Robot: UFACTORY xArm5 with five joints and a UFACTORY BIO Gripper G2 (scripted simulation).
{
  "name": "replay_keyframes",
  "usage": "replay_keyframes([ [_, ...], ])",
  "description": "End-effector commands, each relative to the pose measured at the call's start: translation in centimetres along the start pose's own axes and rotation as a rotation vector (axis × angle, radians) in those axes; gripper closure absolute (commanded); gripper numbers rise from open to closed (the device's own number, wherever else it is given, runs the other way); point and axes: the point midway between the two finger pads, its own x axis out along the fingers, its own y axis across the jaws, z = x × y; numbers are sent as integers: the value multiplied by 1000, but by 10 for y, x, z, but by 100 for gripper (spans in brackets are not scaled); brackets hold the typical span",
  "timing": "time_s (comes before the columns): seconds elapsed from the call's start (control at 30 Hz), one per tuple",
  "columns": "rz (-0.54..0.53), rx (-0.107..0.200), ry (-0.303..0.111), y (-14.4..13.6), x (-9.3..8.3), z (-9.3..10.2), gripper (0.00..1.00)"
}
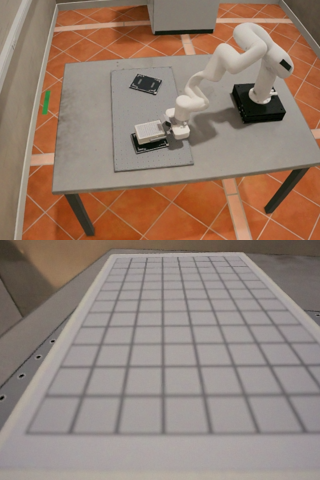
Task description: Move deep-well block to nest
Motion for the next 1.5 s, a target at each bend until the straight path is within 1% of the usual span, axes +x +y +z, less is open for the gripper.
replay_keyframes([
  [0.0,0,-8,-5,0,1,9,100],
  [0.07,0,-8,-5,0,1,9,100],
  [0.57,0,-8,-5,0,1,34,100],
  [0.63,0,-8,-5,0,1,34,100],
  [0.8,0,-8,-5,1,1,42,100],
  [1.27,0,-8,-5,1,1,42,100],
  [1.47,-200,-7,-6,-19,-4,43,100],
])
